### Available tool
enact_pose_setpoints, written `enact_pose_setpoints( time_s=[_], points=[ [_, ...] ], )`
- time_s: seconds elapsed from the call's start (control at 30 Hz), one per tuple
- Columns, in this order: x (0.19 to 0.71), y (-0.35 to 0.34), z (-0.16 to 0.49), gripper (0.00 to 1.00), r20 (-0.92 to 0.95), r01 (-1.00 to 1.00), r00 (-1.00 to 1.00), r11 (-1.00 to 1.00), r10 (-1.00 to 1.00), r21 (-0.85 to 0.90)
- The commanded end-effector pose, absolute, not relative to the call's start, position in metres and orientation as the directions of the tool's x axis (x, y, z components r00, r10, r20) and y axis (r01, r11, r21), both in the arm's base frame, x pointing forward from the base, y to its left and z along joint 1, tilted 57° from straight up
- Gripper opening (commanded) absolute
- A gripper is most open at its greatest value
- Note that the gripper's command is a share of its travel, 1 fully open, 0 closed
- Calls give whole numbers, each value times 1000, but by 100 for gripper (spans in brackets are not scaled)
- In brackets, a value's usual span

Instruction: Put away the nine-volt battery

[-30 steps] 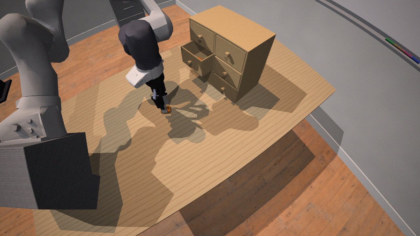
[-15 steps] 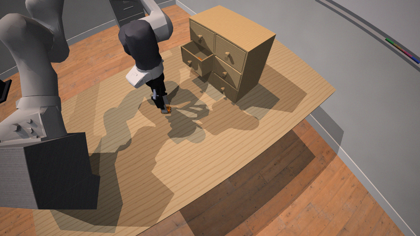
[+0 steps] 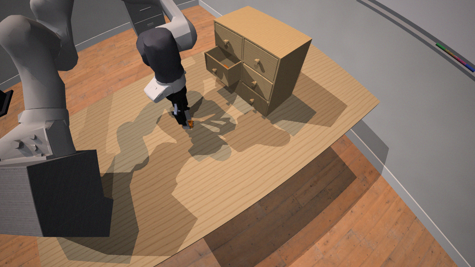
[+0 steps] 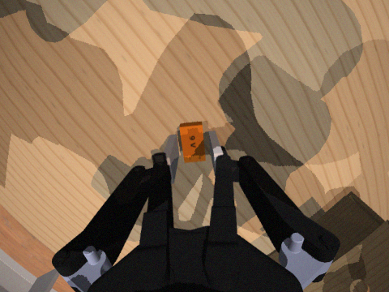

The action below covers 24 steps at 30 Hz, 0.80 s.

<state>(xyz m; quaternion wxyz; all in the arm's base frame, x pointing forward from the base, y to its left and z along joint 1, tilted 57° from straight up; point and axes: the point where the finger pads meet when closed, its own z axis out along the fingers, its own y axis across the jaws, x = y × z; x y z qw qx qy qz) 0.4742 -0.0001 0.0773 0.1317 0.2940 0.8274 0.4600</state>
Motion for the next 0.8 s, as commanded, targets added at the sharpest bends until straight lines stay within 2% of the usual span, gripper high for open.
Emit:
enact_pose_setpoints(
  time_s=[0.0, 0.77],
  points=[
    [480, 3, 73, 26, 40, 358, -793, 411, 608, 838],
    [481, 6, 71, 26, 40, 358, -793, 411, 608, 838]
  ],
)
